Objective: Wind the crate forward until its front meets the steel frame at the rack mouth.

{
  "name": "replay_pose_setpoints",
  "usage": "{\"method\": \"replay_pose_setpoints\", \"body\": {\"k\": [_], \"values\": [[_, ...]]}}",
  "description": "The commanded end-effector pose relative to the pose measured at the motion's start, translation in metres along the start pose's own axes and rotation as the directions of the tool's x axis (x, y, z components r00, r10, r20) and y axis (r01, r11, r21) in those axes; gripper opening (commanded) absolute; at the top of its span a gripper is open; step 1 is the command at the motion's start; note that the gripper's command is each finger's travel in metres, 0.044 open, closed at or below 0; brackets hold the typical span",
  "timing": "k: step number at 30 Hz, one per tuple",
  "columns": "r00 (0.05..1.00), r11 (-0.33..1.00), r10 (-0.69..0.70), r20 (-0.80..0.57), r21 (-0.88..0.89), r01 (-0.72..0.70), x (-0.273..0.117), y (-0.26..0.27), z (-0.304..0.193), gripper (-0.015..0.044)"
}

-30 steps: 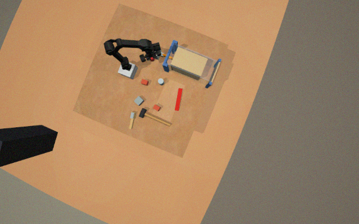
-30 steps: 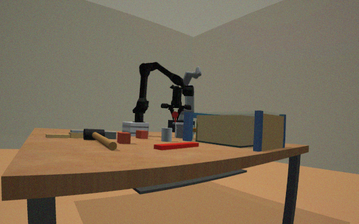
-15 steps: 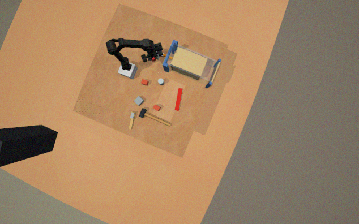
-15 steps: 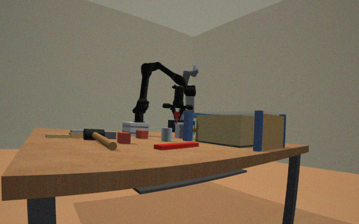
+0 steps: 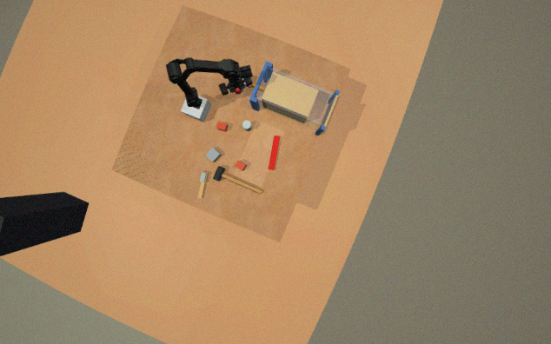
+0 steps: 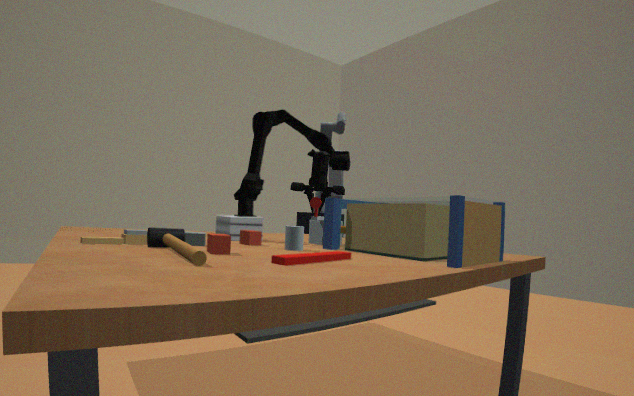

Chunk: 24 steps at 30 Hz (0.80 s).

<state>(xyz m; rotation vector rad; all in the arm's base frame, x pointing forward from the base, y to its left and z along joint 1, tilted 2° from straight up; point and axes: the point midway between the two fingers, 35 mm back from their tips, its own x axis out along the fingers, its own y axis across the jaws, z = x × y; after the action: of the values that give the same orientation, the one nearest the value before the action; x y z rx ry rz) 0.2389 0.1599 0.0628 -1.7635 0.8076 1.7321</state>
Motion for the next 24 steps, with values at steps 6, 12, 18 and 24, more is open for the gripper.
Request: {"method": "replay_pose_setpoints", "body": {"k": [6,12,18,24], "values": [[0.999,0.999,-0.045,-0.004,-0.001,0.045,-0.002,-0.025,-0.002,0.0000],[0.999,0.999,-0.046,-0.004,-0.001,0.046,-0.002,-0.031,-0.002,0.0000],[0.999,0.999,-0.046,-0.004,-0.001,0.046,-0.003,-0.038,-0.001,0.0000],[0.999,0.999,-0.047,-0.003,-0.001,0.047,-0.003,-0.045,0.000,0.0000]]}}
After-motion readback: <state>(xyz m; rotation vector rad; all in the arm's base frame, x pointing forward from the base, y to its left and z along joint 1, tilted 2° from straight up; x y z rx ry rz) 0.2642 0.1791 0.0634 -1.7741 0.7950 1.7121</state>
